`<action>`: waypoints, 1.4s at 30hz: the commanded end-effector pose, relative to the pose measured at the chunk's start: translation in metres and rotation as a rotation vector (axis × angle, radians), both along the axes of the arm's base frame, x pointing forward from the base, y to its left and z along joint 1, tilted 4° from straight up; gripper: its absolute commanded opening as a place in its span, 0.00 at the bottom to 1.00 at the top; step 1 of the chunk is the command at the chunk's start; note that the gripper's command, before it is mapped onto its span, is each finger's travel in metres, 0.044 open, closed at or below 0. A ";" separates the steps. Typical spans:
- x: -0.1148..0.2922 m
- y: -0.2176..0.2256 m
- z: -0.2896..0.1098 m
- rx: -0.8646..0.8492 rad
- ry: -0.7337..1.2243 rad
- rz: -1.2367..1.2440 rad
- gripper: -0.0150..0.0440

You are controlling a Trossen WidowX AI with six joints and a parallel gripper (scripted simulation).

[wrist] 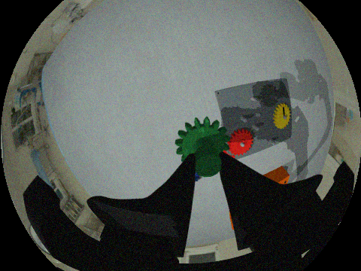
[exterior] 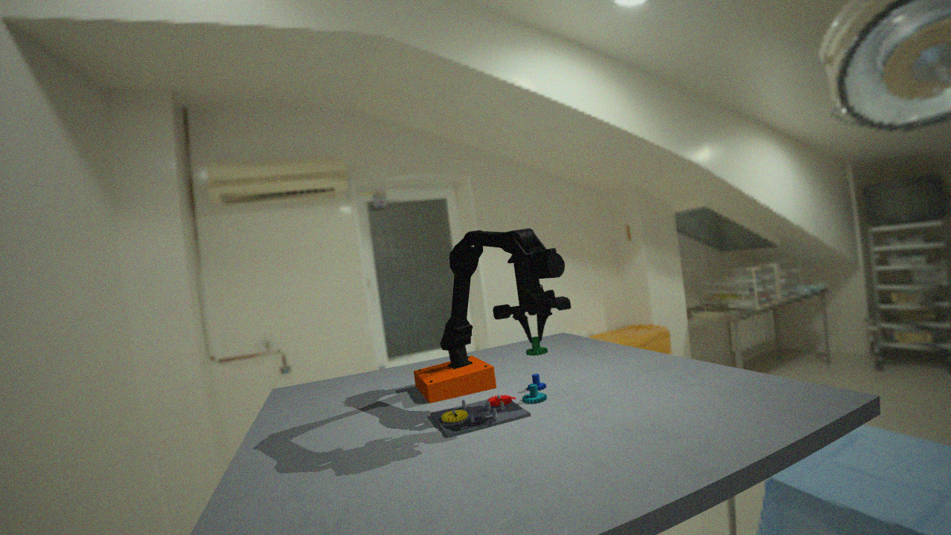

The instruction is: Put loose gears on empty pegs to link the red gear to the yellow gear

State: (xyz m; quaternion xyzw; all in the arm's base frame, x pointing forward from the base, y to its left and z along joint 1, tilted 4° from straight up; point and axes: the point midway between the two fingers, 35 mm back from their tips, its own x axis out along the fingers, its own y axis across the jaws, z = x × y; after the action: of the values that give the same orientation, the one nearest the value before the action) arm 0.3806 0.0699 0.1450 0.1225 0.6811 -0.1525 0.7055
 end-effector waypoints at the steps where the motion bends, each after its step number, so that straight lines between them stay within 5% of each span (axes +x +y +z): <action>1: -0.001 -0.006 -0.003 -0.004 0.001 -0.002 0.25; 42: -0.020 -0.060 -0.047 -0.009 0.003 -0.002 0.25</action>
State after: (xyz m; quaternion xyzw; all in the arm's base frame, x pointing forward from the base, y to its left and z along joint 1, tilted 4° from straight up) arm 0.3647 0.0145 0.1013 0.1231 0.6800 -0.1550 0.7060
